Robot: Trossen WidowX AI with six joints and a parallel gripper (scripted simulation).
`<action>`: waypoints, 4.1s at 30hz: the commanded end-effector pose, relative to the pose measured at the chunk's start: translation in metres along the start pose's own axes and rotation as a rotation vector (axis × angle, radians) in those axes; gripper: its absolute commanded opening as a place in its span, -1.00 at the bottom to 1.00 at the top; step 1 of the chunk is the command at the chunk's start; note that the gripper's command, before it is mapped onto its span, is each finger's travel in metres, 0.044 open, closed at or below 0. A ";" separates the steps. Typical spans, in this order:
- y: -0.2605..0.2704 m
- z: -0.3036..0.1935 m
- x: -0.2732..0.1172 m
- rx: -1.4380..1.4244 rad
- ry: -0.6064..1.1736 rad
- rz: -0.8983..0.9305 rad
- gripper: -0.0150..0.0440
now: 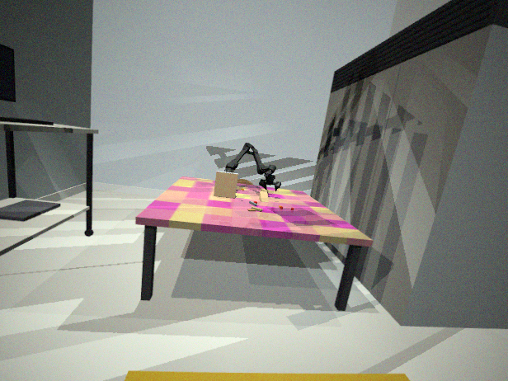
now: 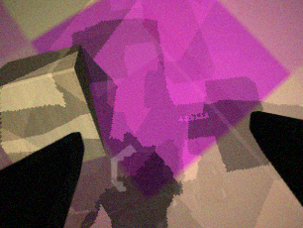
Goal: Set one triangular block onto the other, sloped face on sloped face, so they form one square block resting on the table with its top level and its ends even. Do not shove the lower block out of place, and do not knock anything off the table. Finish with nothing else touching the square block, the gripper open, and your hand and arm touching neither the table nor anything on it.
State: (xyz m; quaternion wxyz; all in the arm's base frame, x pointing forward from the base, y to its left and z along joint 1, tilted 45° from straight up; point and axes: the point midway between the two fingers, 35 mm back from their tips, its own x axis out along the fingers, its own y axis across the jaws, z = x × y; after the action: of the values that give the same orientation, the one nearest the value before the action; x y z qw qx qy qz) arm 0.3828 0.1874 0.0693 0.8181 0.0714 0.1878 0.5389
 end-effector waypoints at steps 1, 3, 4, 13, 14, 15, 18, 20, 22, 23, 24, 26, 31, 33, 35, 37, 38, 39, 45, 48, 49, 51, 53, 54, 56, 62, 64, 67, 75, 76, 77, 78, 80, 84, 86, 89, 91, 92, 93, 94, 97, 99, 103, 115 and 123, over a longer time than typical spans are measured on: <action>0.058 -0.011 -0.043 -0.085 -0.153 0.159 1.00; 0.059 -0.011 -0.043 -0.087 -0.154 0.160 1.00; 0.059 -0.011 -0.043 -0.087 -0.154 0.160 1.00; 0.059 -0.011 -0.043 -0.087 -0.154 0.160 1.00; 0.059 -0.011 -0.043 -0.087 -0.154 0.160 1.00; 0.059 -0.011 -0.043 -0.087 -0.154 0.160 1.00; 0.059 -0.010 -0.043 -0.086 -0.154 0.160 1.00; 0.059 -0.010 -0.039 -0.077 -0.153 0.159 1.00; 0.059 -0.008 -0.030 -0.062 -0.151 0.158 1.00; 0.060 -0.007 -0.025 -0.058 -0.150 0.157 1.00; 0.060 -0.006 -0.020 -0.057 -0.150 0.157 1.00; 0.062 -0.003 -0.006 -0.055 -0.150 0.157 1.00; 0.069 0.002 0.029 -0.073 -0.155 0.160 1.00; 0.074 0.004 0.043 -0.081 -0.158 0.161 1.00; 0.077 0.006 0.052 -0.086 -0.160 0.162 1.00; 0.077 0.006 0.053 -0.086 -0.160 0.162 1.00; 0.077 0.006 0.053 -0.086 -0.160 0.162 1.00; 0.077 0.006 0.053 -0.086 -0.160 0.162 1.00; 0.077 0.006 0.054 -0.086 -0.160 0.162 1.00; 0.077 0.006 0.054 -0.086 -0.160 0.162 1.00; 0.077 0.006 0.054 -0.086 -0.160 0.162 1.00; 0.077 0.006 0.054 -0.086 -0.160 0.162 1.00; 0.078 0.005 0.053 -0.091 -0.160 0.166 0.91; 0.078 0.005 0.053 -0.091 -0.160 0.166 0.82; 0.078 0.005 0.053 -0.091 -0.160 0.166 0.64; 0.078 0.005 0.053 -0.091 -0.160 0.166 0.38; 0.078 0.005 0.053 -0.091 -0.160 0.166 0.33; 0.078 0.005 0.053 -0.091 -0.160 0.166 0.06; 0.072 0.026 0.031 -0.093 -0.158 0.165 -0.49; 0.072 0.029 0.027 -0.093 -0.157 0.165 -0.49; 0.071 0.032 0.023 -0.094 -0.157 0.165 -0.49; 0.070 0.035 0.019 -0.094 -0.157 0.165 -0.49; 0.070 0.040 0.011 -0.094 -0.157 0.164 -0.49; 0.069 0.051 -0.005 -0.094 -0.156 0.164 -0.49; 0.069 0.056 -0.013 -0.095 -0.156 0.164 -0.49; 0.070 0.063 -0.024 -0.094 -0.157 0.164 -0.49; 0.070 0.065 -0.027 -0.094 -0.157 0.164 -0.49; 0.070 0.065 -0.027 -0.094 -0.157 0.164 -0.49; 0.070 0.065 -0.027 -0.094 -0.157 0.164 -0.49; 0.070 0.065 -0.027 -0.094 -0.157 0.164 -0.49; 0.069 0.063 -0.023 -0.085 -0.155 0.162 -0.49; 0.066 0.064 -0.021 -0.040 -0.144 0.159 -0.49; 0.059 0.067 -0.015 0.093 -0.110 0.148 -0.49; 0.042 0.074 -0.001 0.490 -0.010 0.095 -0.49; 0.035 0.077 0.006 0.754 0.056 0.042 -0.49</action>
State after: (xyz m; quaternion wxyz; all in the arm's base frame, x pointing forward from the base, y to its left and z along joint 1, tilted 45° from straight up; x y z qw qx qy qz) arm 0.3780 0.2128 0.1474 0.7310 0.3234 0.3597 0.4813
